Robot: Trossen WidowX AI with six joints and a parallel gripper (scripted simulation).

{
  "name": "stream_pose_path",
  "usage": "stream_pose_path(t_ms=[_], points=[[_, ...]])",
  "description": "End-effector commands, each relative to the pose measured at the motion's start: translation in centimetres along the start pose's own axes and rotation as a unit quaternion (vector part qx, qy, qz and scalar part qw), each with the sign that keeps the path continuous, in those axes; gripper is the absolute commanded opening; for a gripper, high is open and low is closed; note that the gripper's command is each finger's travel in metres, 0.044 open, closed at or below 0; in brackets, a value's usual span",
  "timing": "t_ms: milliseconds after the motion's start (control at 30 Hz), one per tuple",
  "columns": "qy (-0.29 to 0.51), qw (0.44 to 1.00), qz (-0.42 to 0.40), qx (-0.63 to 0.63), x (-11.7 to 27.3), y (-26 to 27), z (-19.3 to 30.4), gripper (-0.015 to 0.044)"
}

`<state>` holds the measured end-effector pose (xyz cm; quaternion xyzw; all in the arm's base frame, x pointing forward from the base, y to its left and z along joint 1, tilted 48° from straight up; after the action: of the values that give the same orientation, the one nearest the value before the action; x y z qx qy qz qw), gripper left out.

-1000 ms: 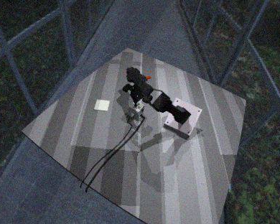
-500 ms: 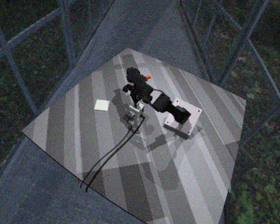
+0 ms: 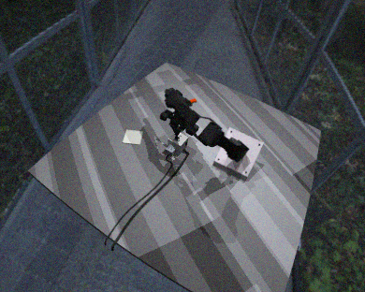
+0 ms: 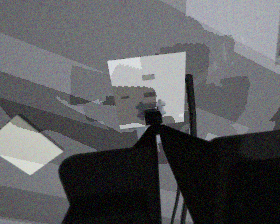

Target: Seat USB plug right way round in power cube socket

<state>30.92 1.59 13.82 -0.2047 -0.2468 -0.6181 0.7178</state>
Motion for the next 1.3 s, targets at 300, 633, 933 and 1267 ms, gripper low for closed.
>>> stream_pose_path(t_ms=[300, 633, 933, 1267], points=[[0.002, 1.0, -0.001, -0.002, -0.21, -0.04, -0.04, 0.0], [0.002, 1.0, -0.001, -0.002, -0.33, -0.04, -0.05, 0.0], [0.002, 1.0, -0.001, -0.002, -0.43, -0.04, -0.06, 0.0], [0.002, 1.0, -0.001, -0.002, -0.55, -0.04, -0.07, 0.0]])
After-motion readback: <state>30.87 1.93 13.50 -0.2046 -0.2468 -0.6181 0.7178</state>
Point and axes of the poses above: the point midway between the two fingers, 35 mm back from their tips, its own x axis back along the fingers, its own y axis across the jaws, z = x × y, the point moved 8 cm from there along x, back along the fingers, and after that the axes turned 4 degrees about x, right-handed, at the moved point
